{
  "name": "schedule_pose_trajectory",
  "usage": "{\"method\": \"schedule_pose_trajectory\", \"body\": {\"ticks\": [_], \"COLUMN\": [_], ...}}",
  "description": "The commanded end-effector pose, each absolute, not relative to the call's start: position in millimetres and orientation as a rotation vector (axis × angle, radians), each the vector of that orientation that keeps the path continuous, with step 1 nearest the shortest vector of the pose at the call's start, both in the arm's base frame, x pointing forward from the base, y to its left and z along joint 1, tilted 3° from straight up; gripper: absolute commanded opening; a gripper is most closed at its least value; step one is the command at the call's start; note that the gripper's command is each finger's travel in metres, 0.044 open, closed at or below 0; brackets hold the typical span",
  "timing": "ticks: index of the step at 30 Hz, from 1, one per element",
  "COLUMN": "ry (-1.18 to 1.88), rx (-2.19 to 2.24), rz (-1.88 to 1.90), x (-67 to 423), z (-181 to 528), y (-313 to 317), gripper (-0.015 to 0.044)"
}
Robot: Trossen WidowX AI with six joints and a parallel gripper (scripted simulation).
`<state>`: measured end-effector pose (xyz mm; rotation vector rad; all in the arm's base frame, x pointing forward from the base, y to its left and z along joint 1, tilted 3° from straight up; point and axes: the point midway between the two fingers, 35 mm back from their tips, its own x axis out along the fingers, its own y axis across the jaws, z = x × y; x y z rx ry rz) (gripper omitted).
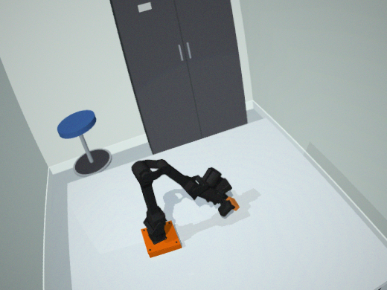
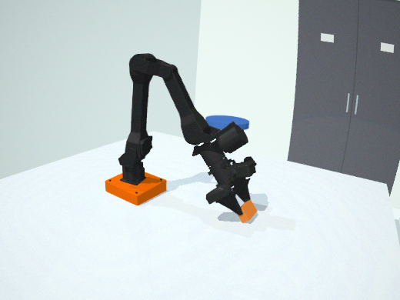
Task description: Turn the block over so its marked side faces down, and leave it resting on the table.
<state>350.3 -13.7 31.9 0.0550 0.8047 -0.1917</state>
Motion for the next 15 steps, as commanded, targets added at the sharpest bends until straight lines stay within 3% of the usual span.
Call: {"method": "schedule_pose_trajectory", "body": {"ticks": [1,15], "ry": [0.763,0.589], "rx": [0.043,0.023], "rz": [-0.195,-0.194], "x": [353.0,355.9], "z": [24.7,6.7], "y": [-14.4,-14.4], "gripper": [0.0000,0.0000]}}
